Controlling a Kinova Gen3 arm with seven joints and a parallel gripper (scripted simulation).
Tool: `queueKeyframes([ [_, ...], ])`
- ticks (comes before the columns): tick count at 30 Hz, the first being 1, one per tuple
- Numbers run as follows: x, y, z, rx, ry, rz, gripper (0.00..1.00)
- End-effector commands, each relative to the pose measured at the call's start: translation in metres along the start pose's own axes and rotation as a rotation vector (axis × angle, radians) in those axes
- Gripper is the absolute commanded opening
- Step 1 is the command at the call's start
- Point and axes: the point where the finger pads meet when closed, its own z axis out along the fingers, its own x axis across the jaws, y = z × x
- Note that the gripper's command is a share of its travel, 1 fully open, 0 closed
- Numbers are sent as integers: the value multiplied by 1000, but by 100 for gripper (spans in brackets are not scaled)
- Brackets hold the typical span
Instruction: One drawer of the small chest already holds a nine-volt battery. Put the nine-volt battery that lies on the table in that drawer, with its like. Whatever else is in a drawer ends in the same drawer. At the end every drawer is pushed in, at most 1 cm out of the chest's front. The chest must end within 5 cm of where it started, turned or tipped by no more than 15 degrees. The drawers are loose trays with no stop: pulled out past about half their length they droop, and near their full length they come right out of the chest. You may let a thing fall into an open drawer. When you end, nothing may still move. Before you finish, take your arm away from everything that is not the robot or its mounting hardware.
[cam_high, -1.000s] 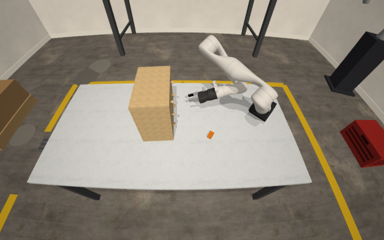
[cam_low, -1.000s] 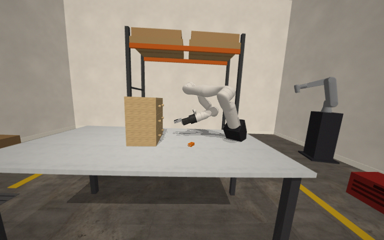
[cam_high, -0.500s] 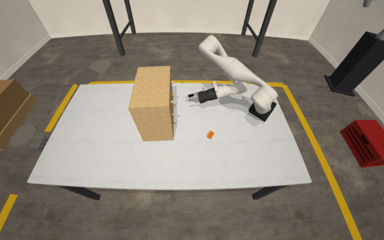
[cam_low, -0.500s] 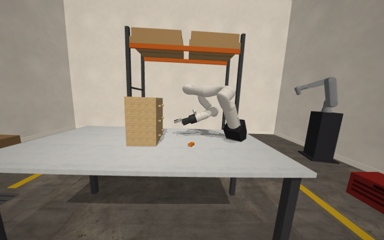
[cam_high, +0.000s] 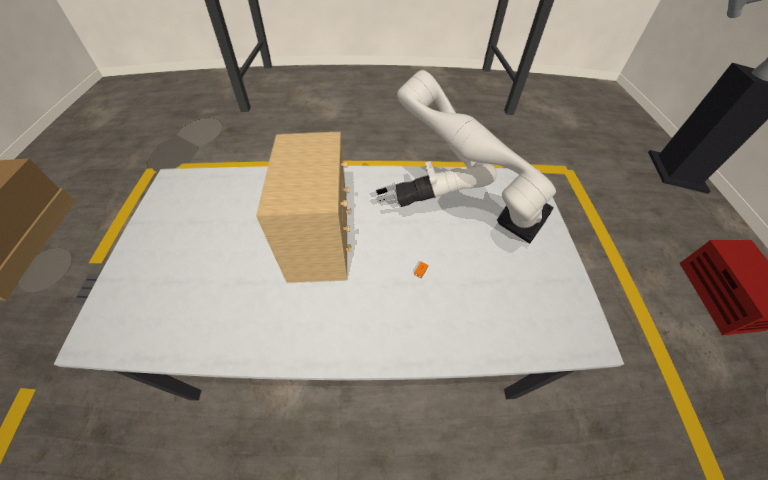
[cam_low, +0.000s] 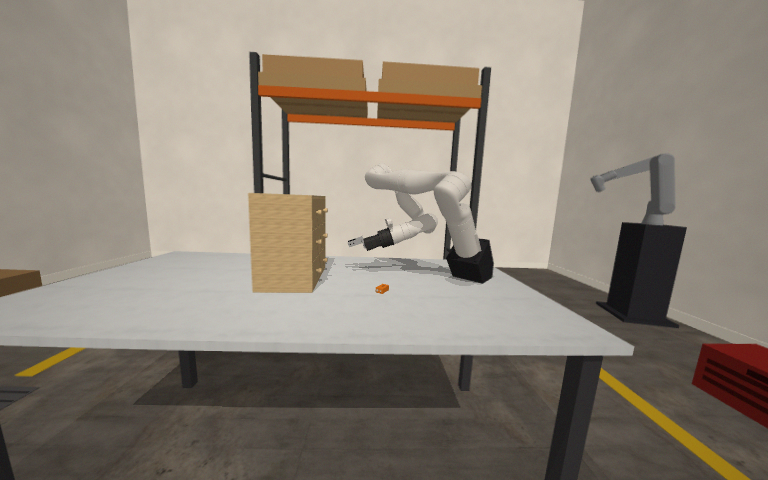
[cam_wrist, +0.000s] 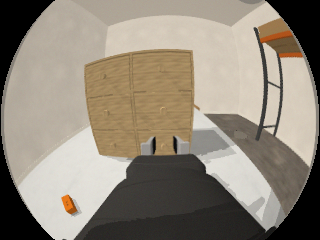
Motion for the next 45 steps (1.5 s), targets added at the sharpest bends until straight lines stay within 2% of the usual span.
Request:
queueKeyframes([
  [1,0,-1,0,1,0,-1,67],
  [12,0,0,2,1,0,-1,67],
  [24,0,7,14,1,0,-1,67],
  [45,0,32,61,1,0,-1,67],
])
